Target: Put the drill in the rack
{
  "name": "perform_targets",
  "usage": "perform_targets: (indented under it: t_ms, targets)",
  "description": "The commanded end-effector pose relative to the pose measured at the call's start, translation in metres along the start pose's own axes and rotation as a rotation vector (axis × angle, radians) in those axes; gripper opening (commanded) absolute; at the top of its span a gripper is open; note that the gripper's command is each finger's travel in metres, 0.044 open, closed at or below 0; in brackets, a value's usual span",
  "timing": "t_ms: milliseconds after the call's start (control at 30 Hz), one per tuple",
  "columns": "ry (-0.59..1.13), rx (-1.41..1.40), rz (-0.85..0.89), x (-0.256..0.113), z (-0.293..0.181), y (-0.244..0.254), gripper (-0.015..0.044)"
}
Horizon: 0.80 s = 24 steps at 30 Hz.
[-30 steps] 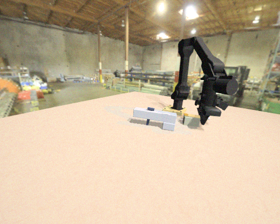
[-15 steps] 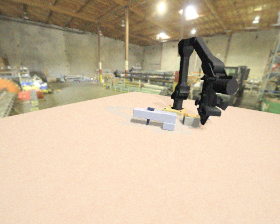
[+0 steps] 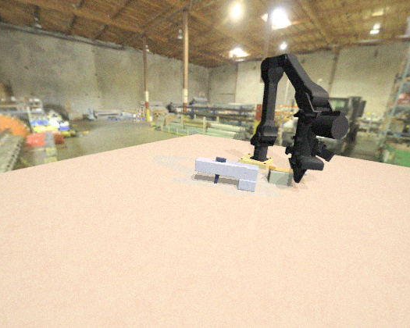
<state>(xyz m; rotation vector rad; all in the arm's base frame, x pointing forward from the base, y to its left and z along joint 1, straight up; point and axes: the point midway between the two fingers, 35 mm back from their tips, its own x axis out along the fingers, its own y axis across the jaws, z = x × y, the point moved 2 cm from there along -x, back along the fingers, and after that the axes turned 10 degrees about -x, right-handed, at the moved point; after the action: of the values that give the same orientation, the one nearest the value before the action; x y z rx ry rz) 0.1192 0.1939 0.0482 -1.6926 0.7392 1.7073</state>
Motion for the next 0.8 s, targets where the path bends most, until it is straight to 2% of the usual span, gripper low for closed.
perform_targets:
  t_ms: [0, 533, 767]
  targets:
    - [0.0, 0.0, 0.0, 0.0, 0.0, 0.0, 0.0026]
    - [0.0, 0.0, 0.0, 0.0, 0.0, 0.0, 0.044]
    - [0.015, 0.004, 0.011, -0.029, 0.0, 0.002, 0.044]
